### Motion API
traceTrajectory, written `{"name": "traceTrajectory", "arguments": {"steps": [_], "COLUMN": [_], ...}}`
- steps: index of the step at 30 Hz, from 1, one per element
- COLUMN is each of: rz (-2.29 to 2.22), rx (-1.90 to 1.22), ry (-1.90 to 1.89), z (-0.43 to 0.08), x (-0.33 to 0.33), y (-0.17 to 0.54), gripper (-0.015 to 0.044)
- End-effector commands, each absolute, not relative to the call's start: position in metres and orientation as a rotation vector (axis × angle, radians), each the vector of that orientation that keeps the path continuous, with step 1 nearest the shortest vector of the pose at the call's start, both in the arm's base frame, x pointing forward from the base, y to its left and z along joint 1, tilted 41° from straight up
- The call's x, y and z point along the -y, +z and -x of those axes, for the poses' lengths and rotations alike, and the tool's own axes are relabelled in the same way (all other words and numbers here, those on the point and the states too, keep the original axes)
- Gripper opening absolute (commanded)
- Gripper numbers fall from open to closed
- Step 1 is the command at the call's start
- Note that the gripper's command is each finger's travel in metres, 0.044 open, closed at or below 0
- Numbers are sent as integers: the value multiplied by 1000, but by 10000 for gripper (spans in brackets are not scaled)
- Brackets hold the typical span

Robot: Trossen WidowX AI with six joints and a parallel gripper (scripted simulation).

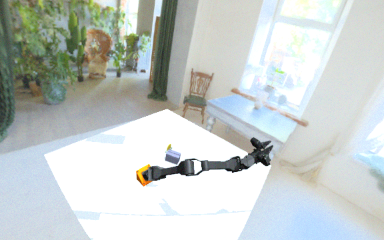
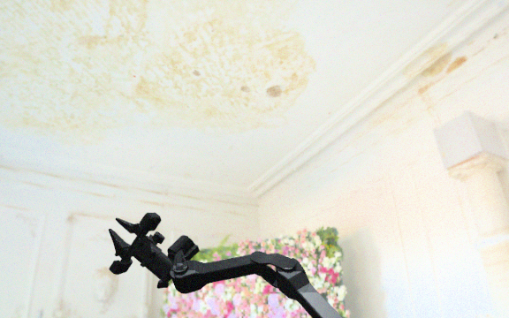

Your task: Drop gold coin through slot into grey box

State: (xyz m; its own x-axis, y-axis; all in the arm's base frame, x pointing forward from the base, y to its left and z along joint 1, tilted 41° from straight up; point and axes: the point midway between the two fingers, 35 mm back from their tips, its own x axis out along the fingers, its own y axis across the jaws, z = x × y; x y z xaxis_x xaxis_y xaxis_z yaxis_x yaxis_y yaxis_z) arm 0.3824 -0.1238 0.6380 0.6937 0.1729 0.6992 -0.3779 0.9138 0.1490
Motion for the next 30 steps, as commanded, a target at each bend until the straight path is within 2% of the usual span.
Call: {"name": "traceTrajectory", "arguments": {"steps": [1, 6, 19, 25, 30], "rz": [-412, -527, -662, -678, -625], "rx": [617, 453, -2, -304, -561], "ry": [292, 284, 205, 102, 14], "z": [-432, -481, -565, -581, -571], "x": [118, 94, 7, -45, -89], "y": [599, 551, 410, 316, 238], "gripper": [161, 161, 161, 161, 161]}}
